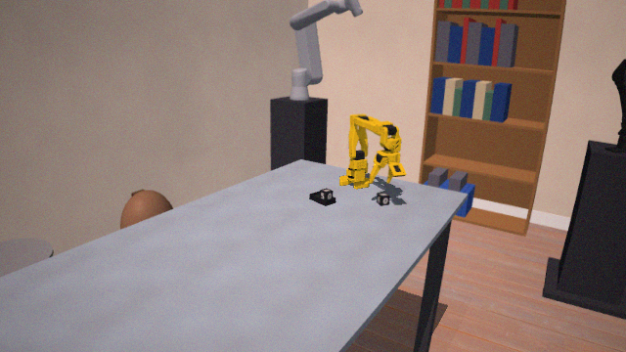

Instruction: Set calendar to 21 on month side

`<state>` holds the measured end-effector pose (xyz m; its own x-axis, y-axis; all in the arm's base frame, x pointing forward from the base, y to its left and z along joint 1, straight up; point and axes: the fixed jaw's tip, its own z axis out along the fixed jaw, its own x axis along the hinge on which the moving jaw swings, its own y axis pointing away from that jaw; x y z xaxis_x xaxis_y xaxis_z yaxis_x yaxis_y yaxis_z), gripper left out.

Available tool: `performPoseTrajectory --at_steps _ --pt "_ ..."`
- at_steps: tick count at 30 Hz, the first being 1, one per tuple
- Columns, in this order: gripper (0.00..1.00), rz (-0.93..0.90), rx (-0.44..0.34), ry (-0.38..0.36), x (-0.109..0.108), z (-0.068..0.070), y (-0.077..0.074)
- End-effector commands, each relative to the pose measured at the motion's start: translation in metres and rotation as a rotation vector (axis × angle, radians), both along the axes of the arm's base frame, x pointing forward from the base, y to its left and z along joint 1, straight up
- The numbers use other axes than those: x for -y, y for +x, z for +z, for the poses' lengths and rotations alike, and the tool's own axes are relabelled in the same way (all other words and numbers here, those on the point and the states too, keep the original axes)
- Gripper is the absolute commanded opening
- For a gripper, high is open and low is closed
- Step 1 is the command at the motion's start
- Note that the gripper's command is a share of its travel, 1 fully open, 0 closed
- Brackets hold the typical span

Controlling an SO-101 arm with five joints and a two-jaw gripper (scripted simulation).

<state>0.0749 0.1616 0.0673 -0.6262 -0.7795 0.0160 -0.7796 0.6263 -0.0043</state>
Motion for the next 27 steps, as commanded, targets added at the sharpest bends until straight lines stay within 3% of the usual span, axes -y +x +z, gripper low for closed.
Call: performPoseTrajectory --at_steps 1,5,11,13,20,27 --pt "0.36 -0.004 0.037 0.075 -0.007 0.013 0.002" --pt "0.36 -0.004 0.066 0.132 -0.009 0.023 0.003" --pt "0.35 -0.003 0.142 0.282 -0.011 0.05 0.004" --pt "0.35 -0.003 0.142 0.282 -0.011 0.05 0.004" --pt "0.35 -0.003 0.227 0.451 -0.009 0.08 0.003" --pt "0.35 -0.003 0.254 0.505 -0.007 0.09 0.002"
